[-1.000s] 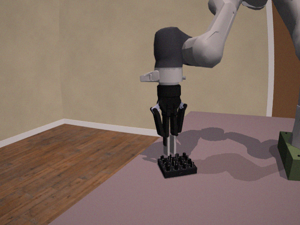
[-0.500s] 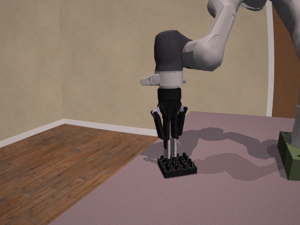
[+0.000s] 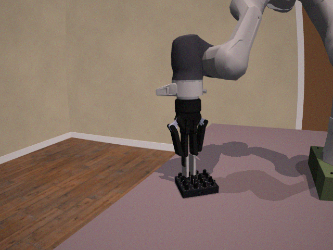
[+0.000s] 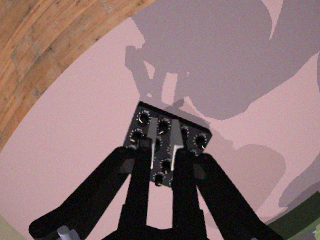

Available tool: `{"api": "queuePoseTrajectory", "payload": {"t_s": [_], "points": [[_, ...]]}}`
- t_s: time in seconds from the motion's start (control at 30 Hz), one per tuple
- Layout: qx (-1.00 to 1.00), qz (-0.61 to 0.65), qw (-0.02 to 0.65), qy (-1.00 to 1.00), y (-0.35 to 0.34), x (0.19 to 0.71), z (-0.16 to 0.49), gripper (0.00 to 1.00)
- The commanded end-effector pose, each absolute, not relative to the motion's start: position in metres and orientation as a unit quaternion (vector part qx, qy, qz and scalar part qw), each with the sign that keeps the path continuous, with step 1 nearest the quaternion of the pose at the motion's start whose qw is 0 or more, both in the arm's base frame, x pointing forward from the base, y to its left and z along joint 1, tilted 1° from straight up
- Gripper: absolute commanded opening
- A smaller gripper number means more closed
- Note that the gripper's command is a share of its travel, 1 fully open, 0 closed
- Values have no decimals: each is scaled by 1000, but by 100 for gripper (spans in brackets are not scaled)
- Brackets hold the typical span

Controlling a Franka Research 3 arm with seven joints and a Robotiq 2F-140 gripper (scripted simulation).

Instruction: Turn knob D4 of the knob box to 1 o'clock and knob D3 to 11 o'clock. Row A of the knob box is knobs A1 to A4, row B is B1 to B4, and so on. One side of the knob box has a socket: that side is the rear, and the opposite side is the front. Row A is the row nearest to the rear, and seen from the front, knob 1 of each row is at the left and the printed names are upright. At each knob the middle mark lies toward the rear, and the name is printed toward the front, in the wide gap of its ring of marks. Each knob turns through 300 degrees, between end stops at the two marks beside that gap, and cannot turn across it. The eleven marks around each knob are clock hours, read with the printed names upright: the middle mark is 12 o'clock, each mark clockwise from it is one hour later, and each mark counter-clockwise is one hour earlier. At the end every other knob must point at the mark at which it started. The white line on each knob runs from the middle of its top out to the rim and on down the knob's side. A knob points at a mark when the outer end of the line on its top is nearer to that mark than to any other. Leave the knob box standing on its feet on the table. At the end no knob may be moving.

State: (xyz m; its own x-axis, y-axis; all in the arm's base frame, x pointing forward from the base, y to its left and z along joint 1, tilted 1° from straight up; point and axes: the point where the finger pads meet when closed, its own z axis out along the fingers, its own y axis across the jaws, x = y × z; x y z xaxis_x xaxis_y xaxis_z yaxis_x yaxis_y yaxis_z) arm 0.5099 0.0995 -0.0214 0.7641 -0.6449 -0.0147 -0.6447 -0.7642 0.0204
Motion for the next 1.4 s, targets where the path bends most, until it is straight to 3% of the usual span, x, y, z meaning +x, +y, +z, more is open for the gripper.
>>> {"api": "queuePoseTrajectory", "payload": {"t_s": [0.0,0.9,0.93,1.37], "points": [[938,-8,5,-345,100,512,-21,12],[938,-8,5,-345,100,512,-21,12],[938,-8,5,-345,100,512,-21,5],[938,-8,5,-345,100,512,-21,5]]}}
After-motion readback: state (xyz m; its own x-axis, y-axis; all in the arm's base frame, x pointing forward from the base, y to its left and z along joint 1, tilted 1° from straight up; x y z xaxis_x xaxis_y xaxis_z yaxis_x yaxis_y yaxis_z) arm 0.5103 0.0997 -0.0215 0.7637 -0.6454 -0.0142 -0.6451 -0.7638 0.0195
